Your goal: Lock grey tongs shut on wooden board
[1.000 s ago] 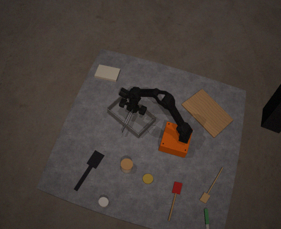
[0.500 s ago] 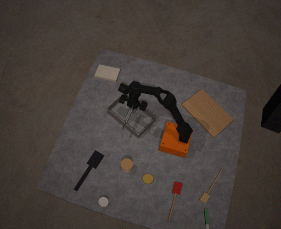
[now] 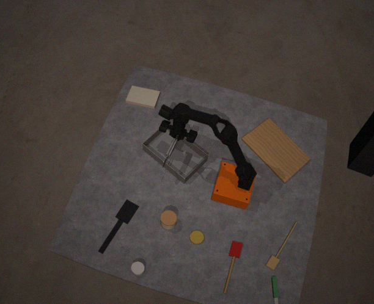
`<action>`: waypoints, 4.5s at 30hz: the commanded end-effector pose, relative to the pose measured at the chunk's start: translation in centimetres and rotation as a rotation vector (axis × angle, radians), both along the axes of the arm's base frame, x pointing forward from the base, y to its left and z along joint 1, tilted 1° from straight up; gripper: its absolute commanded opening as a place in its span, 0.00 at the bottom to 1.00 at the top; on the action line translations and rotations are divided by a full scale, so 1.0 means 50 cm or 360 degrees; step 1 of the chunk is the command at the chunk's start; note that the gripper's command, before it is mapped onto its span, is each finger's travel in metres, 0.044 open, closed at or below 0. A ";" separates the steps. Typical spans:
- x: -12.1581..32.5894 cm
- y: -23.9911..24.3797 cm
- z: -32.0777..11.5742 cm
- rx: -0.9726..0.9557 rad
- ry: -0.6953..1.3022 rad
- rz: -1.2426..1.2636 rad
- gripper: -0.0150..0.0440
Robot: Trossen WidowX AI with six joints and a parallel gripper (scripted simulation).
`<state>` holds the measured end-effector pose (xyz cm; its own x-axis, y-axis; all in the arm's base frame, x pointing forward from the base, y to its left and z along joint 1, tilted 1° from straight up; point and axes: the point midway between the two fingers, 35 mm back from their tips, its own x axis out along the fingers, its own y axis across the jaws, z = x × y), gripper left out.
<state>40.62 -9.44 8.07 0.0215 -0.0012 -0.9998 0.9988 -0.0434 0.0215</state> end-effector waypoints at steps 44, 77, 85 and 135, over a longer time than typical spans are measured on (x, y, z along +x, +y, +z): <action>-0.390 -0.454 0.005 -0.0013 0.0000 -0.1620 0.00; -0.725 -0.539 0.008 -0.0021 -0.0009 -0.2612 0.00; -0.826 -0.533 0.008 -0.0023 -0.0010 -0.2906 0.00; -1.055 -0.420 -0.008 0.0828 -0.1130 -0.3351 0.00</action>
<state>-12.11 -30.63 7.55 0.5053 -0.2618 -0.8222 -0.6101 -0.7823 -0.1258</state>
